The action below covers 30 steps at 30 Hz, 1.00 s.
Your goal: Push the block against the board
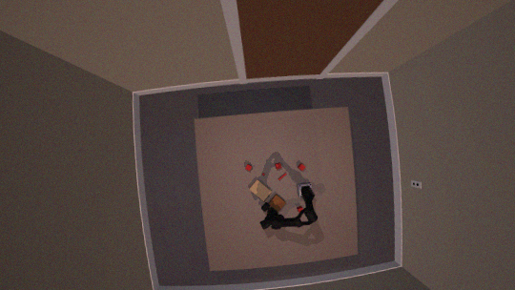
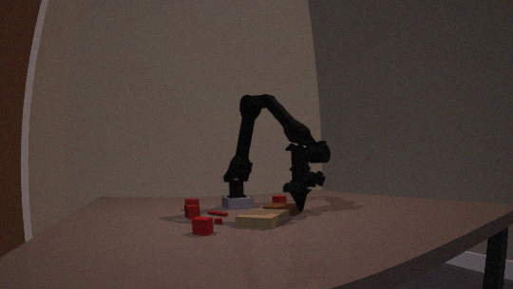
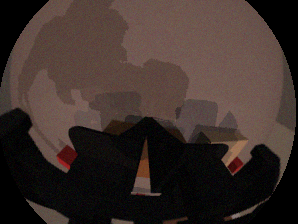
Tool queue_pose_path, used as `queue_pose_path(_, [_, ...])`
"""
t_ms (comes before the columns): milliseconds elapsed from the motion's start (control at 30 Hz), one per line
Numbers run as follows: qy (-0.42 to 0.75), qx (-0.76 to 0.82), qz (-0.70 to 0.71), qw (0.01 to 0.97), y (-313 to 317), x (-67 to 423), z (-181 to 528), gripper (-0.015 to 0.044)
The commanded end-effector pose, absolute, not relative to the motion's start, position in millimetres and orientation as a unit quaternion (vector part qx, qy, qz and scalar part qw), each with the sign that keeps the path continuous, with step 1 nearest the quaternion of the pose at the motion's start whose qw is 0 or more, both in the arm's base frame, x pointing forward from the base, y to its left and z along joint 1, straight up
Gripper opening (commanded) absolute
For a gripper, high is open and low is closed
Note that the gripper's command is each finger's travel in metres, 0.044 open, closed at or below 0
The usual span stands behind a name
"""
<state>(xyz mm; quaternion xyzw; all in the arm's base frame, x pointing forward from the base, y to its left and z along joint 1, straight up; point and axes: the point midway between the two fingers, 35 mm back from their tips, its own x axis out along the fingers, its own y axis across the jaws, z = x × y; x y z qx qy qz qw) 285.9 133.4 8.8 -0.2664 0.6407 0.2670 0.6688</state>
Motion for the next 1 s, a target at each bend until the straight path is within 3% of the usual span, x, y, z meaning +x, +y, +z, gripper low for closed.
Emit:
queue_pose_path(0, [0.644, -0.268, 0.267, 0.665, 133.8, 286.2, 6.8, 0.0])
queue_pose_path(967, [0.642, -0.268, 0.268, 0.666, 166.5, 319.7, 8.6, 0.0])
